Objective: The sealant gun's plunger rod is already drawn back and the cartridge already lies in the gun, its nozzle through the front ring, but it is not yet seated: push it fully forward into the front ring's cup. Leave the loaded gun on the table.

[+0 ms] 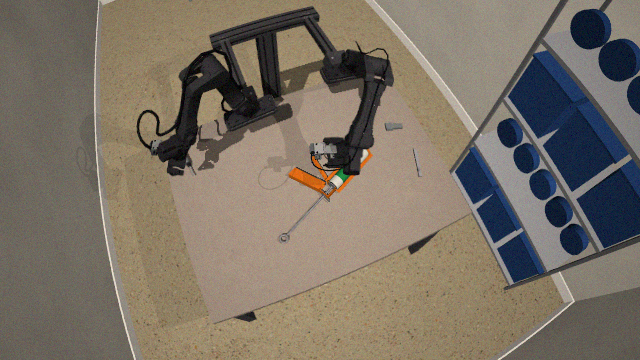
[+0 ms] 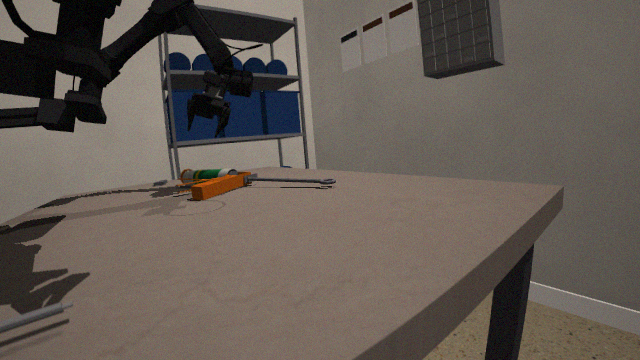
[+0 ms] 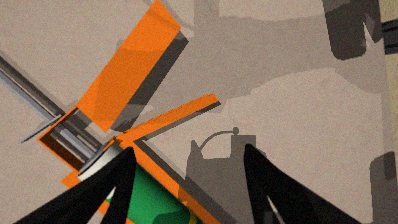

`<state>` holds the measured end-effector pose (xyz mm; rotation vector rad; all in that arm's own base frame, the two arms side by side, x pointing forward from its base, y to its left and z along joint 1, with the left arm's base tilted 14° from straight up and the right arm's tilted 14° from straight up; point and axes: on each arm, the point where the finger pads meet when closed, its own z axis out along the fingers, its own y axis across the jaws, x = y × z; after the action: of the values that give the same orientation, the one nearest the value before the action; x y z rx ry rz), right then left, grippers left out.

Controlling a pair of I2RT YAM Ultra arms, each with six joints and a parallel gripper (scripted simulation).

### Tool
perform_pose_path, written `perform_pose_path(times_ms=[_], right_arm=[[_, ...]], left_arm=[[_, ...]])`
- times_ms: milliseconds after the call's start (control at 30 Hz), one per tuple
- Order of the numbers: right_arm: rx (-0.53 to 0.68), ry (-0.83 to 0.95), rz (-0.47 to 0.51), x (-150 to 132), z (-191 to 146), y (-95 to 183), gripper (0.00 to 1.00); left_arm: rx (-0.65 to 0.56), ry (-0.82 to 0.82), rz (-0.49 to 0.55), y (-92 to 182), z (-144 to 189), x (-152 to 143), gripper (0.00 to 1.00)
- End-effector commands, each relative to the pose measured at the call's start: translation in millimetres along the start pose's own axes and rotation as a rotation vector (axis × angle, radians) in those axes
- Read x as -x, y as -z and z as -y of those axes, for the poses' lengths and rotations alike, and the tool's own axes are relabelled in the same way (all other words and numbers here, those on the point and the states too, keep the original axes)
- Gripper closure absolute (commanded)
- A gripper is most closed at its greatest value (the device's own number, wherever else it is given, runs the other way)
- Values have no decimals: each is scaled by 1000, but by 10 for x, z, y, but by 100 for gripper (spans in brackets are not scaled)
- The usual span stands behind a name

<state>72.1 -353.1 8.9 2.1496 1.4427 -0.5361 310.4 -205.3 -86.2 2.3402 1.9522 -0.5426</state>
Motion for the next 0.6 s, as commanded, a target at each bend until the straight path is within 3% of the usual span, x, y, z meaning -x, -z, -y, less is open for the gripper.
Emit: perform_pose_path(times_ms=[0, 467, 567], right_arm=[[35, 34, 40, 170, -163, 107, 0], [288, 247, 106, 149, -1123, 642, 0], [293, 260, 115, 147, -1164, 670, 0]], left_arm=[[61, -8, 13, 120, -91, 118, 27], [126, 98, -60, 103, -140, -157, 27], [133, 91, -56, 104, -161, -106, 27]])
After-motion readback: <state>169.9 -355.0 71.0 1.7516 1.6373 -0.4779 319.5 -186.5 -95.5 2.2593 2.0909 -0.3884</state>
